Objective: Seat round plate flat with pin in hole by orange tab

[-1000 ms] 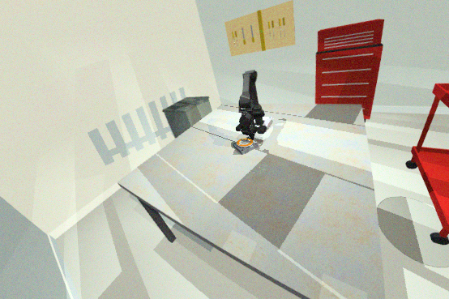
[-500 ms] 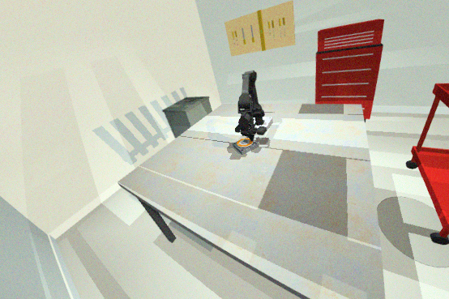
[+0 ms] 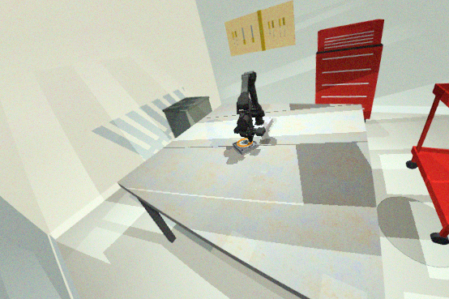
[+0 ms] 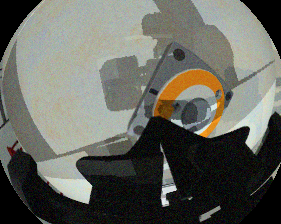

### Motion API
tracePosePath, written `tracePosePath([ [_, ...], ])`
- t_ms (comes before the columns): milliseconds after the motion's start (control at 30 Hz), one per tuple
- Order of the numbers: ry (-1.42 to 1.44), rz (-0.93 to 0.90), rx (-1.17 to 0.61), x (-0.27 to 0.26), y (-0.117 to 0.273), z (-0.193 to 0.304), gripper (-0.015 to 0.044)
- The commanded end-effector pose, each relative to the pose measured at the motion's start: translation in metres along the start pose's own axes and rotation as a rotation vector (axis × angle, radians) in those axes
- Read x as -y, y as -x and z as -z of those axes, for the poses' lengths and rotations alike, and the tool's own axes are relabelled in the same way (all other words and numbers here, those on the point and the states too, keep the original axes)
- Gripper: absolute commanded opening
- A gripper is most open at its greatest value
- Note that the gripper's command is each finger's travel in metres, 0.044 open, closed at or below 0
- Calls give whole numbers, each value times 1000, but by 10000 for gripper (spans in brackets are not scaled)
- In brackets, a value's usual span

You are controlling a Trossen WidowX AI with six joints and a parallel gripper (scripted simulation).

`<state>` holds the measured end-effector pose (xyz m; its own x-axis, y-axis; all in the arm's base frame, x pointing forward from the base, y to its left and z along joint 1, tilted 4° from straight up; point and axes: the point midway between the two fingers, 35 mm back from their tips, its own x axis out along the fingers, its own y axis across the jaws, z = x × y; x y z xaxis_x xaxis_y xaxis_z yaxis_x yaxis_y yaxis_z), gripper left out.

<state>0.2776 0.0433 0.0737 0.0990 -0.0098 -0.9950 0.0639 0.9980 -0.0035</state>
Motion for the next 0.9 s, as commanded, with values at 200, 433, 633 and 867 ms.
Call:
tracePosePath([
  [200, 4, 2, -7, 1, -4, -7, 0],
  [433, 4, 2, -7, 1, 23, -7, 0],
  [633, 4, 2, -7, 2, 41, -6, 0],
  [867, 2, 4, -13, 1, 32, -6, 0],
])
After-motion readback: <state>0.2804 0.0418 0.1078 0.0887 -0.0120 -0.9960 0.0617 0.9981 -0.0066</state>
